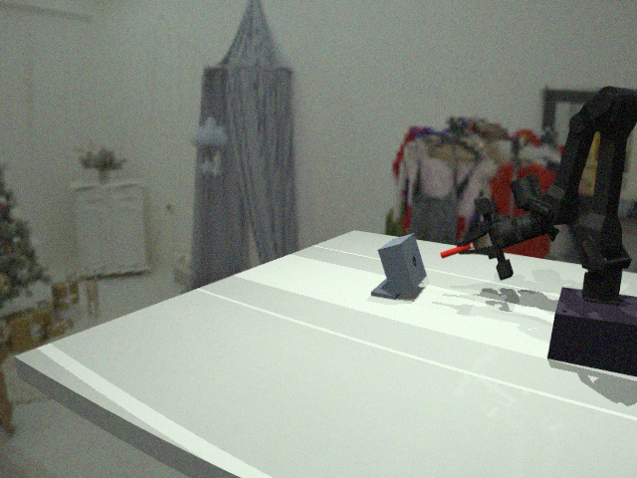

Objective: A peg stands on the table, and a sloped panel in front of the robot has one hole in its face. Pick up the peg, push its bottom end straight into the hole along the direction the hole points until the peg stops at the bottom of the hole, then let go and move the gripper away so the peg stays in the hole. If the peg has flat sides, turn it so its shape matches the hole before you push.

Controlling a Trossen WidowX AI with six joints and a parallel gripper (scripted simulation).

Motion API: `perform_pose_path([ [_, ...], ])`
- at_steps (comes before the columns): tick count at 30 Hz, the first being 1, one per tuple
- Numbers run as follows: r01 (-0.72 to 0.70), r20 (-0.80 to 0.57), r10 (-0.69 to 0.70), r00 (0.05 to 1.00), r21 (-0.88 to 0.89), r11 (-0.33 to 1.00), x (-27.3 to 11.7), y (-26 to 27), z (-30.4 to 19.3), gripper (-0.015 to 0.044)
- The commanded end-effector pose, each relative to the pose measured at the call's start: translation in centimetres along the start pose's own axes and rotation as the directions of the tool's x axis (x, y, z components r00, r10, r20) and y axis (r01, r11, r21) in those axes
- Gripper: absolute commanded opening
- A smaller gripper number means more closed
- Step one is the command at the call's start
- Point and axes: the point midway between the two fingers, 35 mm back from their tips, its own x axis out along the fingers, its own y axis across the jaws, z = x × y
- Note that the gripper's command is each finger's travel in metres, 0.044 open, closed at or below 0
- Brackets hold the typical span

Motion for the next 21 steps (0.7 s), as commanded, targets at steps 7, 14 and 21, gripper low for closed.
perform_pose_path([
  [7,-0.016,0.004,0.016,1.000,0.025,1.000,-0.2,-0.2,0.1,0.0000],
  [14,-0.022,0.007,0.022,1.000,0.029,0.999,0.3,-0.1,0.2,0.0000],
  [21,-0.029,0.010,0.029,1.000,0.034,0.999,0.8,0.0,0.3,0.0000],
])
